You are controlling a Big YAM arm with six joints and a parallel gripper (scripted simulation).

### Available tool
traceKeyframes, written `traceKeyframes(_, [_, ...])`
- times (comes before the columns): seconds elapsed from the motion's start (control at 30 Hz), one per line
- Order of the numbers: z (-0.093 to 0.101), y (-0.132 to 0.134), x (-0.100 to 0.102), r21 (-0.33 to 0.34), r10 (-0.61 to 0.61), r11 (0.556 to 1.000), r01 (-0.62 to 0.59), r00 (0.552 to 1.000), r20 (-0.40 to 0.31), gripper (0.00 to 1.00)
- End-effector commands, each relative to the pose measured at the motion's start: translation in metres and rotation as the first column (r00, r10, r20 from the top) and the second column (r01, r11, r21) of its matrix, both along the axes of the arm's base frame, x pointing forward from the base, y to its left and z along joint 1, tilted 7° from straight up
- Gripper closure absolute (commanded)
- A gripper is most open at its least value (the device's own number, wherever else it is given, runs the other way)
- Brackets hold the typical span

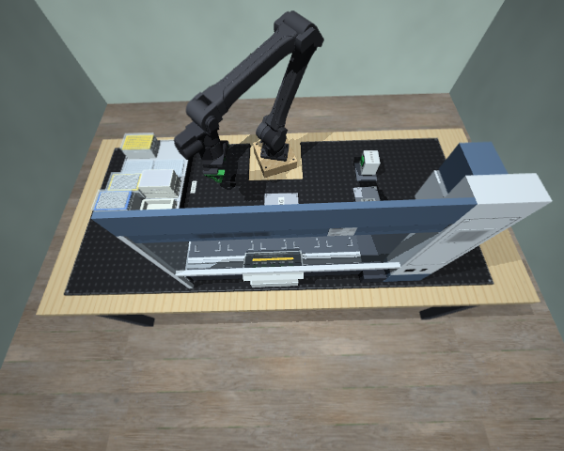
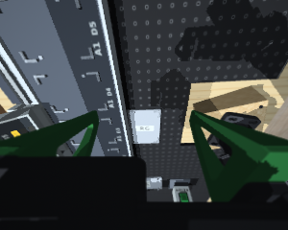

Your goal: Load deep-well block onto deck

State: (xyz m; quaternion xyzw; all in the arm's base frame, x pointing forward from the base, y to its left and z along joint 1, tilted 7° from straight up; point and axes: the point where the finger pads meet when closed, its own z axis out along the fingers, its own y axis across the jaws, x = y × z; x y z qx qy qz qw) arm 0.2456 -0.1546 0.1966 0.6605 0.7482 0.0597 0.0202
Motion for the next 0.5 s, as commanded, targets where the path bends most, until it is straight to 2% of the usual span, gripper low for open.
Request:
traceKeyframes(0.0, [0.026, -0.031, 0.019, -0.054, 0.036, 0.998, -0.033, 0.997, 0.062, 0.00])
traceKeyframes(0.1, [0.025, -0.046, 0.021, -0.056, 0.036, 0.998, -0.033, 0.998, 0.061, 0.00])
traceKeyframes(0.2, [0.024, -0.050, 0.020, -0.051, 0.036, 0.998, -0.033, 0.998, 0.054, 0.00])
traceKeyframes(0.47, [0.022, -0.093, 0.027, -0.061, 0.036, 0.998, -0.032, 0.998, 0.056, 0.00])
